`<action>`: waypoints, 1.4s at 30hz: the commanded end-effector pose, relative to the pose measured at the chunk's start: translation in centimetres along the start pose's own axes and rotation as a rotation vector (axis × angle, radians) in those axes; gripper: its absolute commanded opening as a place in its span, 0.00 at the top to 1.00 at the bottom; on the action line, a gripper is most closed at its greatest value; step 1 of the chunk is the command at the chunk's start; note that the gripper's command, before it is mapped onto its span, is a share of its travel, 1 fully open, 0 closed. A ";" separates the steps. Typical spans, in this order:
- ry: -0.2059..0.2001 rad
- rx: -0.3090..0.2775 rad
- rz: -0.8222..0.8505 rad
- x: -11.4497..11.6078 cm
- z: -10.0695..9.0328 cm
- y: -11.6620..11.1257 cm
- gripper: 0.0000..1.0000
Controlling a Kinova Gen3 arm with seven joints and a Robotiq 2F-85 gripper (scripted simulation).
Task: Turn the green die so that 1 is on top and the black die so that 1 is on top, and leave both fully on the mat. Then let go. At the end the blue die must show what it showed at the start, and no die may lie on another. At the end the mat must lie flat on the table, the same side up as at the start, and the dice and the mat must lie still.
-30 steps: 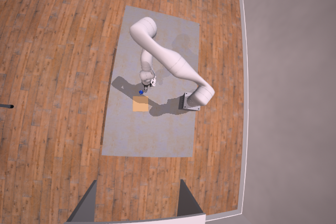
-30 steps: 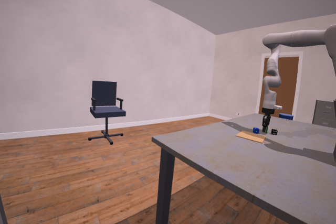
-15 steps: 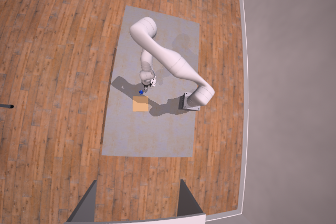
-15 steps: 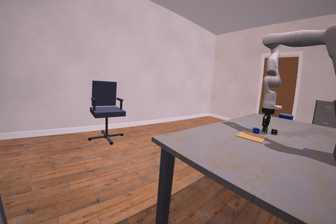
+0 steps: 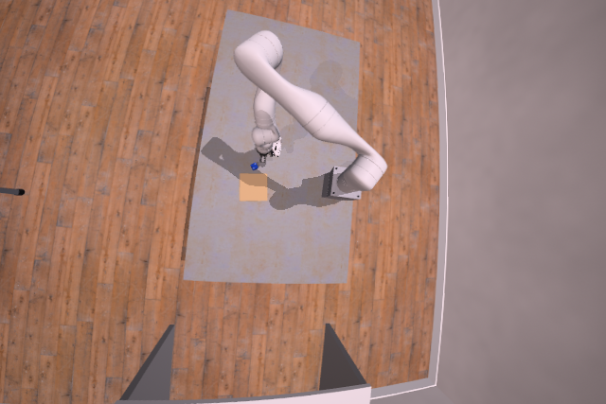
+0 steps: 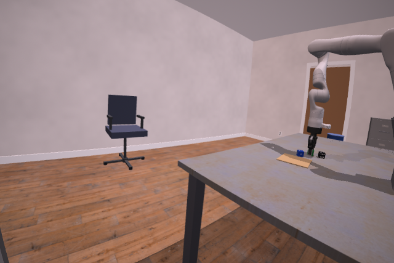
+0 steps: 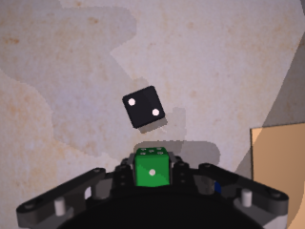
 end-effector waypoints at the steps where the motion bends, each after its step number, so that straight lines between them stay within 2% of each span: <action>1: 0.000 -0.001 0.000 0.0 0.0 0.0 0.74; 24: 0.000 -0.001 0.000 0.0 -0.3 0.0 0.74; 28: 0.000 -0.001 0.000 0.0 -1.7 0.0 0.74; 30: 0.000 -0.001 0.000 0.0 -1.7 0.0 0.74; 42: 0.000 -0.001 0.000 0.0 -9.0 0.0 0.74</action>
Point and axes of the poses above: the point where the finger pads meet when closed, its own z axis out along the fingers, its own x axis across the jaws, y = z × x, the point moved 4 cm from there along -z, back along the fingers, and after that the axes turned 13 degrees about z, right-handed, at the moved point
